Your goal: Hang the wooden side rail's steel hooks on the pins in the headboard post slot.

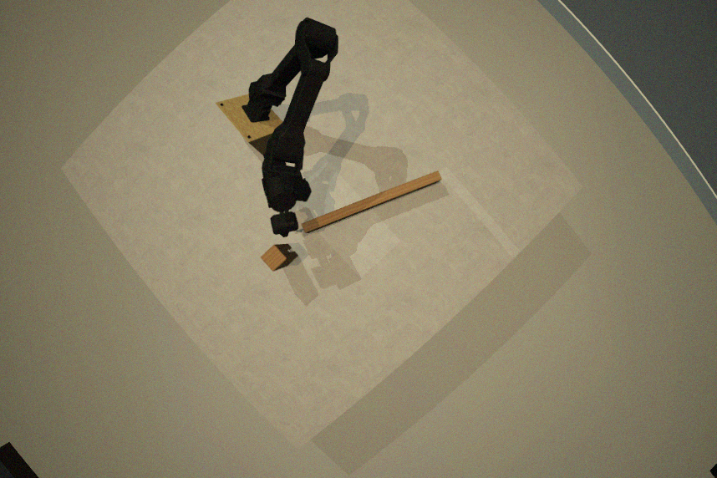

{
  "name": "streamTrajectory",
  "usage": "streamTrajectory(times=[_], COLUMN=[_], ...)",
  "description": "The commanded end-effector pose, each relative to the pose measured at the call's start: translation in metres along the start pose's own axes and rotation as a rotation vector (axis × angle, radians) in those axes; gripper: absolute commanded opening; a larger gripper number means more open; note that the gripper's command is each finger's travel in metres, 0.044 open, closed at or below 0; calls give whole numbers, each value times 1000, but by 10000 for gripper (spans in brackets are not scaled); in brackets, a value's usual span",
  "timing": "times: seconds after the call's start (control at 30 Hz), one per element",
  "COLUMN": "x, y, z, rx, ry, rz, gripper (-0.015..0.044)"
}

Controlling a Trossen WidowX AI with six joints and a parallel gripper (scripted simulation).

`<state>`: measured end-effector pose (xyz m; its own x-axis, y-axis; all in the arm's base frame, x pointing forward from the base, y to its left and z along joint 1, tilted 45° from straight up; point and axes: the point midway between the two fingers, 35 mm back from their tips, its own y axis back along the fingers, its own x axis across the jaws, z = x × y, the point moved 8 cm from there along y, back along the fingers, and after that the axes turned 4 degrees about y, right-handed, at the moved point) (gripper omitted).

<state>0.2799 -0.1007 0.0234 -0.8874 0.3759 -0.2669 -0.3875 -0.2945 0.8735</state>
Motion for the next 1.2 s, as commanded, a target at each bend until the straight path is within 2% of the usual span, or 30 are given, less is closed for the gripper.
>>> streamTrajectory(times=[0.0,0.63,1.17], x=[4,4,6], y=[-1,-1,2], z=[5,25,41], rx=[42,127,4], ry=[-236,-1258,-2103], rz=[-7,-195,-441], gripper=[440,440,440])
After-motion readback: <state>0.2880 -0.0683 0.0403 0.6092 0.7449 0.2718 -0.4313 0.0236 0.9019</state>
